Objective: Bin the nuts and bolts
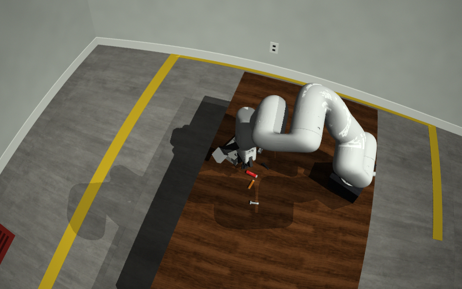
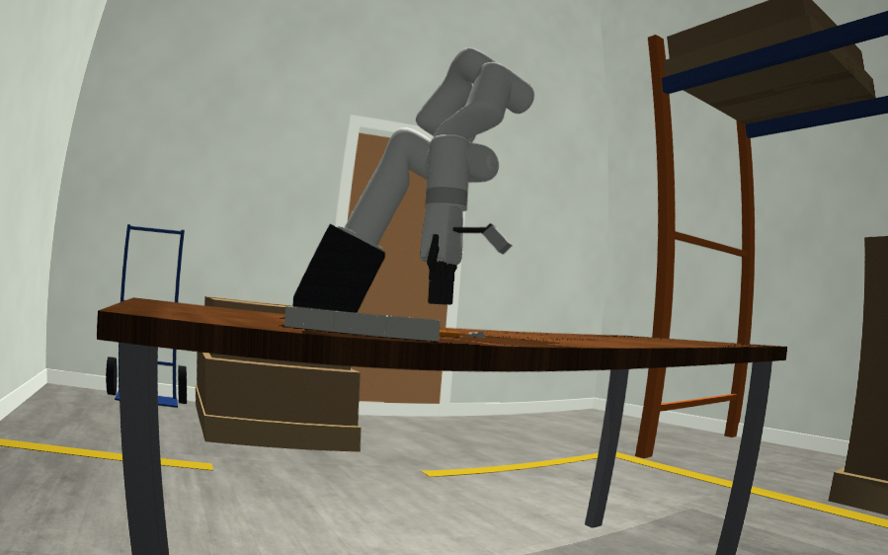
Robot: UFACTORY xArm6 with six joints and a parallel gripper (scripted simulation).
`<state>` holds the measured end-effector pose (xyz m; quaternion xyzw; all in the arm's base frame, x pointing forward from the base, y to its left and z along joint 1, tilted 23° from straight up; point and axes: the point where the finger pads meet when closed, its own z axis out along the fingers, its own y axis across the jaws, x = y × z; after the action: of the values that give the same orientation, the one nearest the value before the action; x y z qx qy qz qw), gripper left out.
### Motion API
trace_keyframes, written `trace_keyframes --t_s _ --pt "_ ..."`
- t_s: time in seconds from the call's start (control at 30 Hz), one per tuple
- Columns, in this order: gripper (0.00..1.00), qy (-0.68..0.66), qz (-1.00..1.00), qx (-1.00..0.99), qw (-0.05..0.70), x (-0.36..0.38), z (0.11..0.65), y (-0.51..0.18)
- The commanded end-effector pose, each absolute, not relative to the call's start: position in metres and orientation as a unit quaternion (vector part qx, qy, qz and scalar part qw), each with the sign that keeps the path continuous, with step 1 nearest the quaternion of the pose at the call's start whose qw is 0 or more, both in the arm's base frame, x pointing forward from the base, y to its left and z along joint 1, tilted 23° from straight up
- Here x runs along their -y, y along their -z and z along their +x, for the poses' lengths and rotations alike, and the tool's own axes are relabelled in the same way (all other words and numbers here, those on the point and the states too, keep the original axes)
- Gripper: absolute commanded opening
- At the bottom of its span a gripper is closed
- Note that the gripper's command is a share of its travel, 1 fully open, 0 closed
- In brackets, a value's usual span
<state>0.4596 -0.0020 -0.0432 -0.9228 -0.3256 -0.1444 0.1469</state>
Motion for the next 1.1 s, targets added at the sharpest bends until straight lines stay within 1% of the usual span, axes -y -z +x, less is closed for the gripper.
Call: trace_keyframes --t_s 0.0,0.43,0.5,0.6,1.07 --pt "0.29 0.133 -0.947 0.252 0.15 -0.016 0.449 0.033" --pt "0.29 0.099 -0.979 0.051 0.169 -0.103 0.392 0.003" --pt "0.29 0.099 -0.979 0.051 0.169 -0.103 0.392 0.003" --pt "0.29 0.099 -0.979 0.051 0.169 -0.126 0.377 -0.005" --pt "0.29 0.099 -0.979 0.051 0.169 -0.127 0.377 -0.005"
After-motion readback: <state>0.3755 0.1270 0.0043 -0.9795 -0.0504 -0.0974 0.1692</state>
